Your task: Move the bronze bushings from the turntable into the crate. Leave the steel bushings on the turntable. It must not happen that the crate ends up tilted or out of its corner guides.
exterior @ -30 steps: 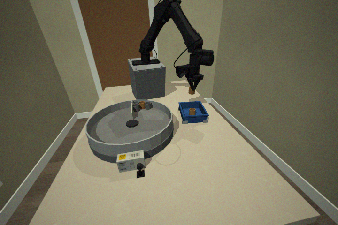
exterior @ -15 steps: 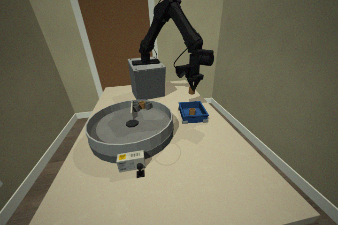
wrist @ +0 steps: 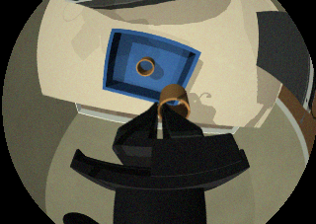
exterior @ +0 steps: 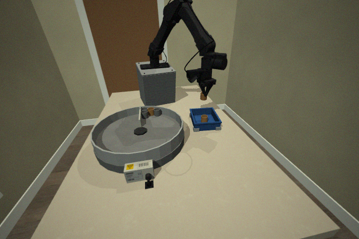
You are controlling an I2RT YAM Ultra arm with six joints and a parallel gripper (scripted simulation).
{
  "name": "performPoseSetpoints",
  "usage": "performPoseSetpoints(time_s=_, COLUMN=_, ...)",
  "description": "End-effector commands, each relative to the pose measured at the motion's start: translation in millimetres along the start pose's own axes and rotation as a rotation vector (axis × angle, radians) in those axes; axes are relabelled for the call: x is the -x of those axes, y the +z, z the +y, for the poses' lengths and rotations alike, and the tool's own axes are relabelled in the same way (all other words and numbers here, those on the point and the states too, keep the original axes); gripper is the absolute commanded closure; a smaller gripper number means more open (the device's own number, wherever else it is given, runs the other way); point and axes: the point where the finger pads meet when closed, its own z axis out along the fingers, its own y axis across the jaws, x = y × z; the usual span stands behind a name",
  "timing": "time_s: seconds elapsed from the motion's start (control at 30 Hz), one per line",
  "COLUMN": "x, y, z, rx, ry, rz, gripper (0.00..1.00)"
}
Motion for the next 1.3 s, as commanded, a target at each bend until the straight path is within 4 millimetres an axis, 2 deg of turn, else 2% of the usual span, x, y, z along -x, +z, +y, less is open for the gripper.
performPoseSetpoints(time_s=0.0, x=7, y=-11, z=-2, rx=0.006, ry=0.001, rz=-0.012, gripper=1.00)
performPoseSetpoints(time_s=0.4, x=7, y=-11, z=-2, rx=0.006, ry=0.001, rz=-0.012, gripper=1.00)
performPoseSetpoints(time_s=0.57, x=6, y=-3, z=3, rx=0.020, ry=0.003, rz=-0.006, gripper=1.00)
performPoseSetpoints(time_s=0.6, x=9, y=10, z=-3, rx=-0.004, ry=0.002, rz=-0.017, gripper=1.00)
performPoseSetpoints(time_s=0.77, x=9, y=35, z=-4, rx=-0.005, ry=0.001, rz=-0.016, gripper=1.00)
performPoseSetpoints(time_s=0.83, x=6, y=43, z=4, rx=0.014, ry=0.003, rz=-0.006, gripper=1.00)
performPoseSetpoints(time_s=1.03, x=1, y=64, z=11, rx=0.032, ry=-0.002, rz=0.007, gripper=1.00)
performPoseSetpoints(time_s=1.07, x=-1, y=57, z=17, rx=0.052, ry=0.000, rz=0.016, gripper=1.00)
performPoseSetpoints(time_s=1.27, x=-1, y=52, z=21, rx=0.067, ry=0.005, rz=0.019, gripper=1.00)
